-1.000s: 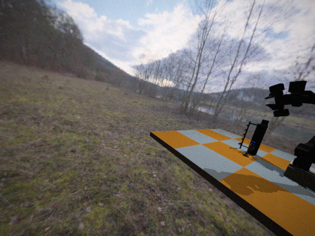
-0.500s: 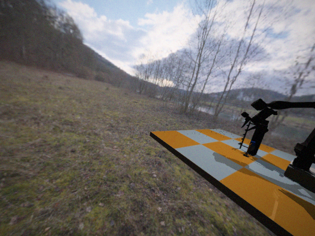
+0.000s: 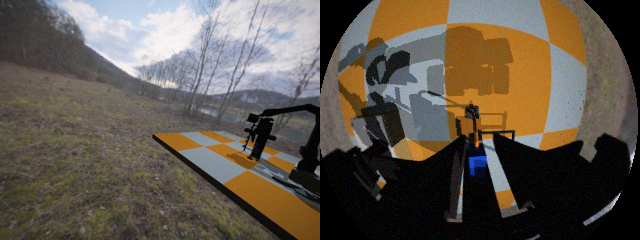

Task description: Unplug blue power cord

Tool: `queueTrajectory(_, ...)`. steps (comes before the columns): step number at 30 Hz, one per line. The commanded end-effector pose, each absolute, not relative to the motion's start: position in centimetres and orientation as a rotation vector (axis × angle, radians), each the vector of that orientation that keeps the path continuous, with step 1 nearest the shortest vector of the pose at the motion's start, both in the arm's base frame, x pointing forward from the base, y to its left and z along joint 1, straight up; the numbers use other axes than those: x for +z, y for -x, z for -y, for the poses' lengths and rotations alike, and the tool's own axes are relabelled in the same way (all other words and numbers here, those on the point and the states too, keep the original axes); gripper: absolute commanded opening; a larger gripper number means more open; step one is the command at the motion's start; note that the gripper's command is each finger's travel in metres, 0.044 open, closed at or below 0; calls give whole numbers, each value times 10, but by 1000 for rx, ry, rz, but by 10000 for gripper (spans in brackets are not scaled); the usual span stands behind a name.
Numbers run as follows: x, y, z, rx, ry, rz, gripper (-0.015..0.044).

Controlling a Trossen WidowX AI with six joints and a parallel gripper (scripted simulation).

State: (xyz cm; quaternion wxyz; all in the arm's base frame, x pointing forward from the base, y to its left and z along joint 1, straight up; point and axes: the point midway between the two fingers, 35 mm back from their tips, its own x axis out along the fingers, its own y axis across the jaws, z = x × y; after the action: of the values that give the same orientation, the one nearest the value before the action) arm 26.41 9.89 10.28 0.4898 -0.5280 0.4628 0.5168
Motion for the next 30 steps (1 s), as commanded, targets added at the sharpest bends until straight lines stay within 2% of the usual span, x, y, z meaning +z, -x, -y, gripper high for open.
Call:
queueTrajectory(1, 101, -264, -96, 1260, 1283, -1140, 160)
queueTrajectory(30, 99, -266, -56, 1258, 1286, -1143, 160)
